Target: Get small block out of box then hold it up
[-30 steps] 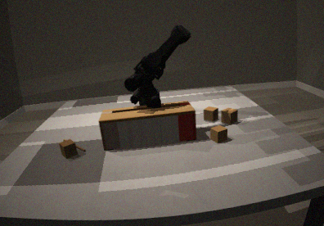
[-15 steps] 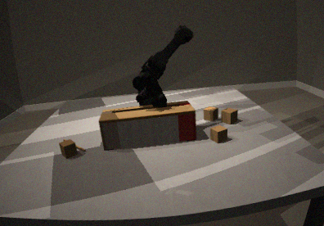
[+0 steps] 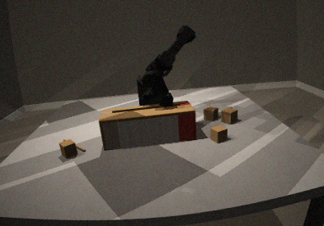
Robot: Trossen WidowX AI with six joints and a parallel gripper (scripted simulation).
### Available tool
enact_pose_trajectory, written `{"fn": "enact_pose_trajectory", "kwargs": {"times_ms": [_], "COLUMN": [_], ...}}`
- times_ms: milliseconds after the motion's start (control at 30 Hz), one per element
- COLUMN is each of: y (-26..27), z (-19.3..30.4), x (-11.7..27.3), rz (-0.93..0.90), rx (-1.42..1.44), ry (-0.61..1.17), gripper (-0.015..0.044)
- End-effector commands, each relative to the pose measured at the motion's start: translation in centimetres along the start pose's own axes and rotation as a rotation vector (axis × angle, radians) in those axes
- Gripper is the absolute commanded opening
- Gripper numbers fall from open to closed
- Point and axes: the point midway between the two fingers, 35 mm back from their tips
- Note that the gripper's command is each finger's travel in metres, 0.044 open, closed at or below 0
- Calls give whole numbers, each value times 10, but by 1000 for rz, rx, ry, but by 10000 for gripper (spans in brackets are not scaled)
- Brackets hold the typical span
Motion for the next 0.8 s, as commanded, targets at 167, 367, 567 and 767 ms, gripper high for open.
{"fn": "enact_pose_trajectory", "kwargs": {"times_ms": [167, 367, 567, 767], "y": [1, 2, 2, 3], "z": [14, 18, 32, 30], "x": [-5, 12, 54, 51], "rz": [3, 3, 8, -1], "rx": [6, 4, 2, 77], "ry": [3, -4, -2, -10], "gripper": [400, 400, 400, 348]}}
Point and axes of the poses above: the point midway between the two fingers, 35 mm back from their tips, its own x axis back along the fingers, its own y axis across the jaws, z = x × y, and after that the axes turned 5 degrees about x, right-handed
